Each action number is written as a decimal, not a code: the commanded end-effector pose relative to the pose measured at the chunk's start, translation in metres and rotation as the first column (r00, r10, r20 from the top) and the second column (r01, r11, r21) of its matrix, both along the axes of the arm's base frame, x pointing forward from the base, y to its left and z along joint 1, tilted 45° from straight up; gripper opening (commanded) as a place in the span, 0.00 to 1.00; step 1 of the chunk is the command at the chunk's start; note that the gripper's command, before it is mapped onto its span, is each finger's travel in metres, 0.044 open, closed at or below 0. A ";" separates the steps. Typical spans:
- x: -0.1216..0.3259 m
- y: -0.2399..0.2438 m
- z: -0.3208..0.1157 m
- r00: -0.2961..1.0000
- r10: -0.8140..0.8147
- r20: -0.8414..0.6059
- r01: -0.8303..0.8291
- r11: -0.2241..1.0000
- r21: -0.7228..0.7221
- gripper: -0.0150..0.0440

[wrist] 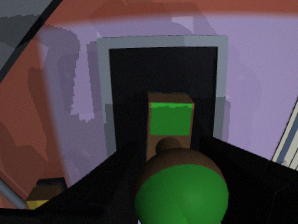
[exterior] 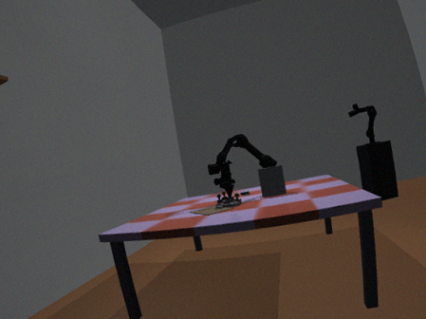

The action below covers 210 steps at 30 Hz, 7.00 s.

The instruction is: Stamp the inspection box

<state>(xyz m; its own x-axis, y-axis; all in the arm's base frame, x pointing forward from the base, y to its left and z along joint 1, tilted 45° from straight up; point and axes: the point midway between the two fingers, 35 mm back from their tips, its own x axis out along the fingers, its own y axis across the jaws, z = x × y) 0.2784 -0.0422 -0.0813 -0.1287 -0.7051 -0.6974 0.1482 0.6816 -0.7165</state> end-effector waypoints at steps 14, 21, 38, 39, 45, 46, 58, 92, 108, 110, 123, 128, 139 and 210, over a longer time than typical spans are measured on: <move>0.001 0.000 0.001 1.000 0.002 0.000 -0.002 1.000 -0.003 0.25; 0.001 0.002 0.003 1.000 0.002 0.000 -0.002 1.000 -0.002 0.25; 0.003 0.012 0.012 1.000 0.002 0.000 -0.002 1.000 -0.001 0.25; 0.004 0.013 0.013 1.000 0.002 0.000 -0.002 1.000 -0.001 0.25; 0.005 0.020 0.020 1.000 0.002 0.000 -0.002 1.000 0.000 0.25; 0.005 0.021 0.021 1.000 0.002 0.000 -0.002 1.000 0.000 0.25; 0.007 0.034 0.035 1.000 0.002 0.000 -0.002 1.000 0.000 0.25; -0.035 -0.036 0.122 0.996 -0.065 0.062 0.066 0.998 -0.015 0.25; -0.035 -0.042 0.116 0.996 -0.064 0.063 0.065 0.998 -0.013 0.25; -0.035 -0.043 0.115 0.996 -0.064 0.063 0.065 0.998 -0.013 0.25; -0.036 -0.049 0.108 0.996 -0.063 0.064 0.064 0.998 -0.012 0.25; -0.036 -0.051 0.106 0.996 -0.063 0.064 0.064 0.998 -0.012 0.25; -0.037 -0.056 0.101 0.996 -0.063 0.065 0.064 0.998 -0.012 0.25; -0.044 -0.084 0.075 0.996 -0.062 0.066 0.063 0.998 -0.017 0.25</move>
